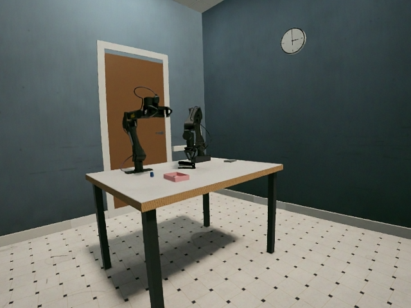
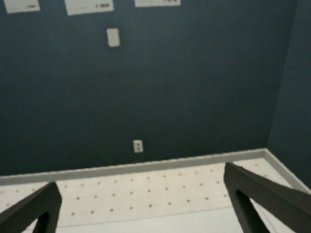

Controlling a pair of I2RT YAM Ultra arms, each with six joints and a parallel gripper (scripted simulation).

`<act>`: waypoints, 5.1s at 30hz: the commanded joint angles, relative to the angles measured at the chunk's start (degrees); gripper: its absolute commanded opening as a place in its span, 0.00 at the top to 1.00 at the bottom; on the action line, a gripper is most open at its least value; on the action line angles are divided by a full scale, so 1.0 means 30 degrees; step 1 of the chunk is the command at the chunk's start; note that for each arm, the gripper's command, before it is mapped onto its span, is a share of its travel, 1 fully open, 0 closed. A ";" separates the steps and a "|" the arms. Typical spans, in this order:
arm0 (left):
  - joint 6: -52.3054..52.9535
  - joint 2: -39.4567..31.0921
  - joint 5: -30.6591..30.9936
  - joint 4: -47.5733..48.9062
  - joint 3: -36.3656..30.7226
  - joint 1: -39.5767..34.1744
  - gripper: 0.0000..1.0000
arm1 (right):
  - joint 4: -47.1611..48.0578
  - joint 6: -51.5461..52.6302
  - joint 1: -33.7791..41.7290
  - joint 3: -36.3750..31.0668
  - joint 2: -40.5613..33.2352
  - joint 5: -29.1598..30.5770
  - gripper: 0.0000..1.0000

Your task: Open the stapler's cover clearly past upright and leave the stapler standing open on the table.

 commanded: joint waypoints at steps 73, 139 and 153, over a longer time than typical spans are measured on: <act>-0.0808 0.2347 -0.0042 0.4047 -0.1785 0.0155 0.52 | 0.0176 0.0142 -0.0027 0.0108 -0.0255 0.0211 0.00; -0.0719 0.2326 -0.0043 0.3997 -0.1605 0.0106 0.67 | 0.2297 0.4327 2.2850 -1.8183 -1.2980 2.1499 0.00; -0.0719 0.2326 -0.0043 0.3997 -0.1605 0.0106 0.67 | 0.5650 1.1563 3.2640 -1.8425 -0.6796 2.5282 0.00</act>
